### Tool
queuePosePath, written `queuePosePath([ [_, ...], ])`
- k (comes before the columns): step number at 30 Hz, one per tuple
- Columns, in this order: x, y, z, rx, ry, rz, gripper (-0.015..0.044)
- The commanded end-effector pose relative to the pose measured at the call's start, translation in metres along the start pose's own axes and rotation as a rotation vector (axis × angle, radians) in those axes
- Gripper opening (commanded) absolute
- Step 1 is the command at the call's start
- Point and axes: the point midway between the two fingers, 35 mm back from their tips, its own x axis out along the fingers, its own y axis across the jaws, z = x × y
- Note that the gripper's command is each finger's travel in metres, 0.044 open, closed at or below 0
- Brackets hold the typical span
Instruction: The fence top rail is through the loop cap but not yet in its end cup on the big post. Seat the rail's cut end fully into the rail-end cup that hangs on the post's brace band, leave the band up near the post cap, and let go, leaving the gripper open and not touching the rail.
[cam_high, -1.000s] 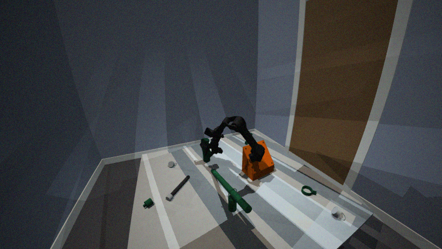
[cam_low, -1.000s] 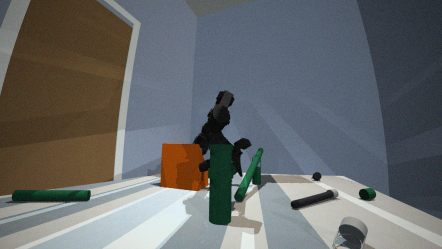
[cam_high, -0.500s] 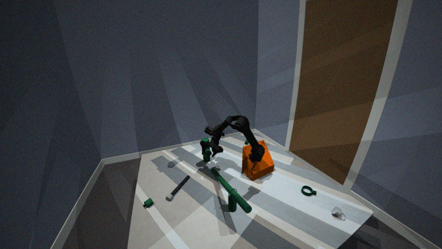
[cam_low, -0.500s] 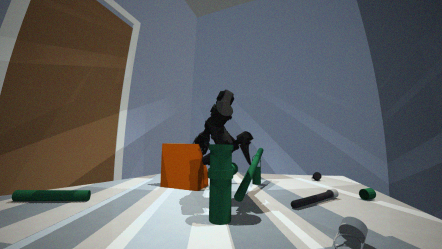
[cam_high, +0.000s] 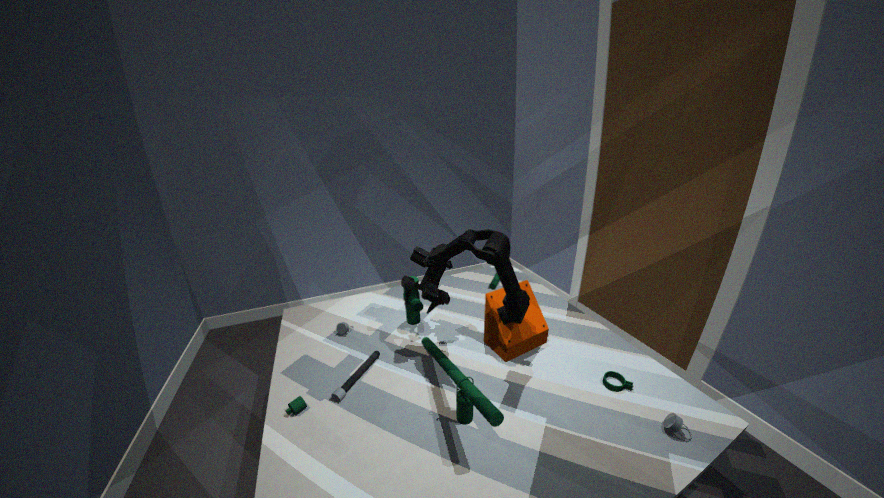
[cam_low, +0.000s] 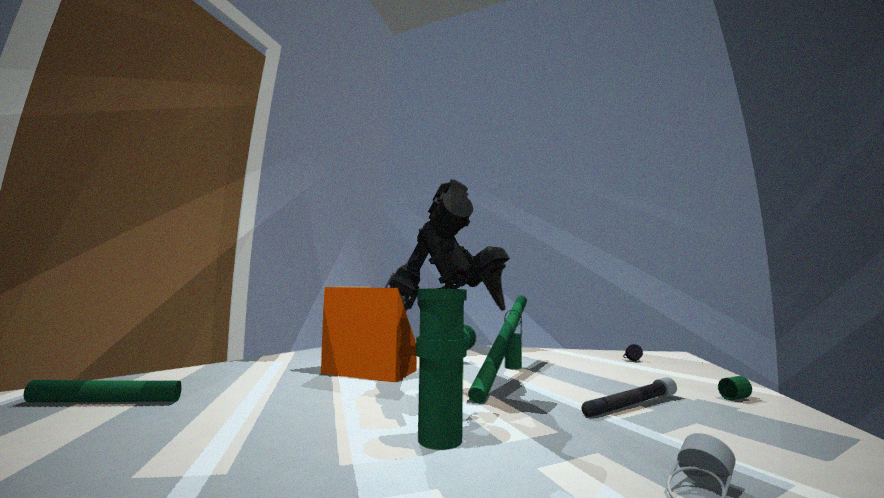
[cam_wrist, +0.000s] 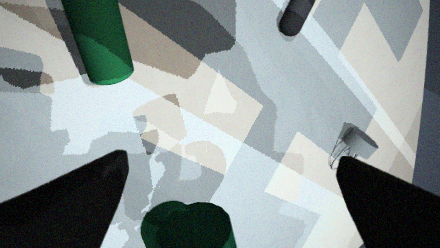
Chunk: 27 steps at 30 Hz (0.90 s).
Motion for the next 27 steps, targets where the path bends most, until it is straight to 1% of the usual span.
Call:
queuePosePath([
  [1,-0.021,-0.006,0.027,0.352,0.021,-0.006,0.0440],
  [12,-0.071,0.002,0.101,1.366,0.055,-0.051,0.0440],
  [14,-0.075,0.005,0.108,1.466,0.056,-0.058,0.0440],
  [16,-0.076,0.006,0.111,1.504,0.056,-0.061,0.0440],
  [27,-0.076,0.006,0.111,1.504,0.056,-0.061,0.0440],
])
